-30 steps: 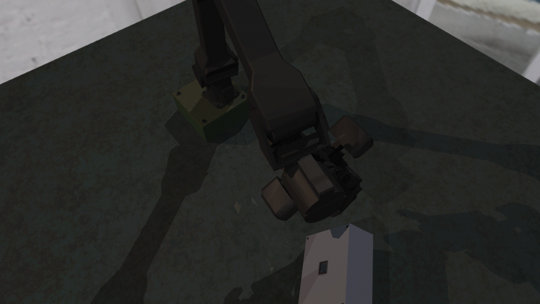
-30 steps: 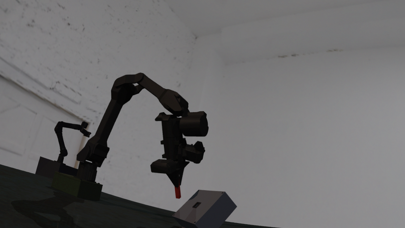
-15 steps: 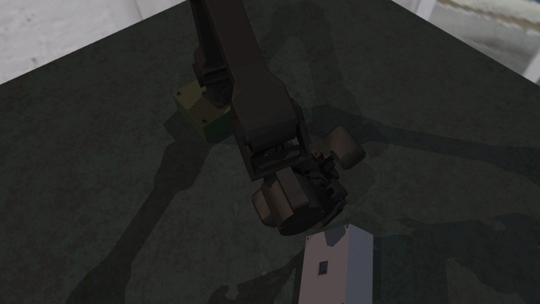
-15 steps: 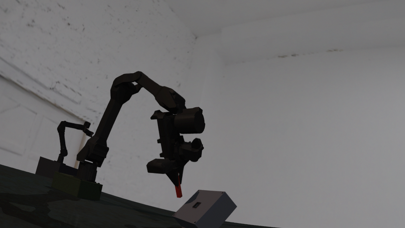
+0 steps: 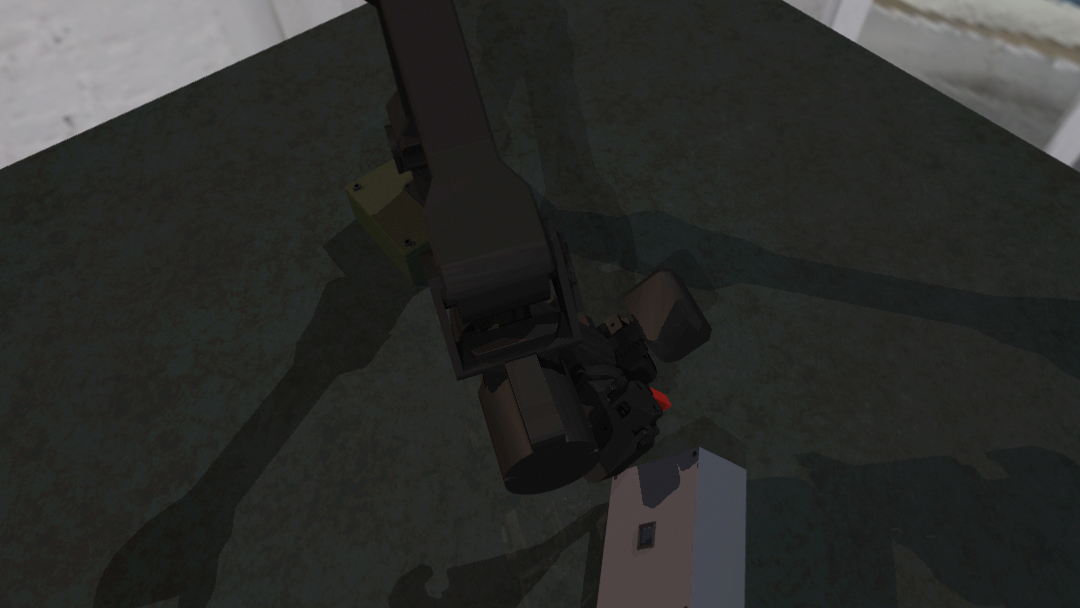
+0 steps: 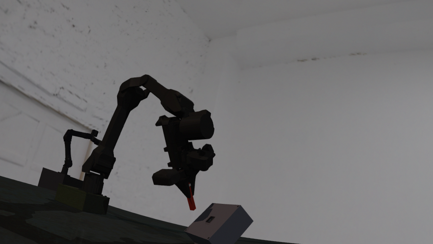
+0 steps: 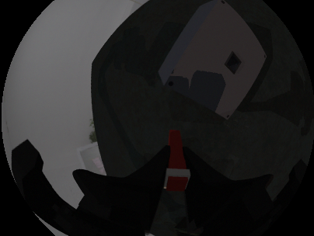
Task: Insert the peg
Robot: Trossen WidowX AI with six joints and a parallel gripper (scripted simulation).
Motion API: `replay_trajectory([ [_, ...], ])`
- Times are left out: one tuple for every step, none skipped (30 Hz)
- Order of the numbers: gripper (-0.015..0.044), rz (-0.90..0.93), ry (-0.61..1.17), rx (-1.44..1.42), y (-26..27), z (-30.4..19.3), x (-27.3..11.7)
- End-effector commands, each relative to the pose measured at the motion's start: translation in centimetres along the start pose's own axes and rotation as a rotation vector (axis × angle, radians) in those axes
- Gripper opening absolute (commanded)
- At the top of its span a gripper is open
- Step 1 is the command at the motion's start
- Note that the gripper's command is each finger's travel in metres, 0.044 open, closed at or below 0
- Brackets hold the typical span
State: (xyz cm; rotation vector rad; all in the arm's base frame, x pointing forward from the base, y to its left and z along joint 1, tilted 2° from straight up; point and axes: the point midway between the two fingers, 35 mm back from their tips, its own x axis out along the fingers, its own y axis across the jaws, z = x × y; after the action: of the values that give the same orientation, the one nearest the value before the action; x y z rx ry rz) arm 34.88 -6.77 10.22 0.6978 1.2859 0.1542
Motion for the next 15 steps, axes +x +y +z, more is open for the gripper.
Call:
replay_trajectory([
  [0.0000, 0.017, -0.017, 0.023, -0.3, 0.4, -0.4],
  [0.0000, 0.020, -0.020, 0.028, -0.4, 0.4, -0.5],
  [0.0000, 0.023, -0.023, 0.033, -0.5, 0.5, -0.5],
  [0.0000, 0.026, -0.027, 0.038, -0.6, 0.6, -0.6],
  [0.0000, 0.030, -0.030, 0.044, -0.8, 0.6, -0.7],
  [0.0000, 0.033, -0.033, 0.049, -0.9, 0.7, -0.8],
  [0.0000, 0.036, -0.037, 0.054, -1.0, 0.8, -0.9],
  [0.0000, 0.039, -0.040, 0.059, -1.1, 0.8, -1.0],
  [0.0000, 0.042, -0.044, 0.064, -1.2, 0.9, -1.1],
  [0.0000, 0.045, -0.047, 0.070, -1.3, 0.9, -1.1],
  [0.0000, 0.049, -0.050, 0.075, -1.4, 1.0, -1.2],
  [0.0000, 0.052, -0.054, 0.080, -1.5, 1.0, -1.3],
  [0.0000, 0.055, -0.057, 0.085, -1.6, 1.1, -1.4],
  [0.0000, 0.058, -0.061, 0.090, -1.7, 1.2, -1.5],
  [0.0000, 0.061, -0.064, 0.095, -1.8, 1.2, -1.6],
])
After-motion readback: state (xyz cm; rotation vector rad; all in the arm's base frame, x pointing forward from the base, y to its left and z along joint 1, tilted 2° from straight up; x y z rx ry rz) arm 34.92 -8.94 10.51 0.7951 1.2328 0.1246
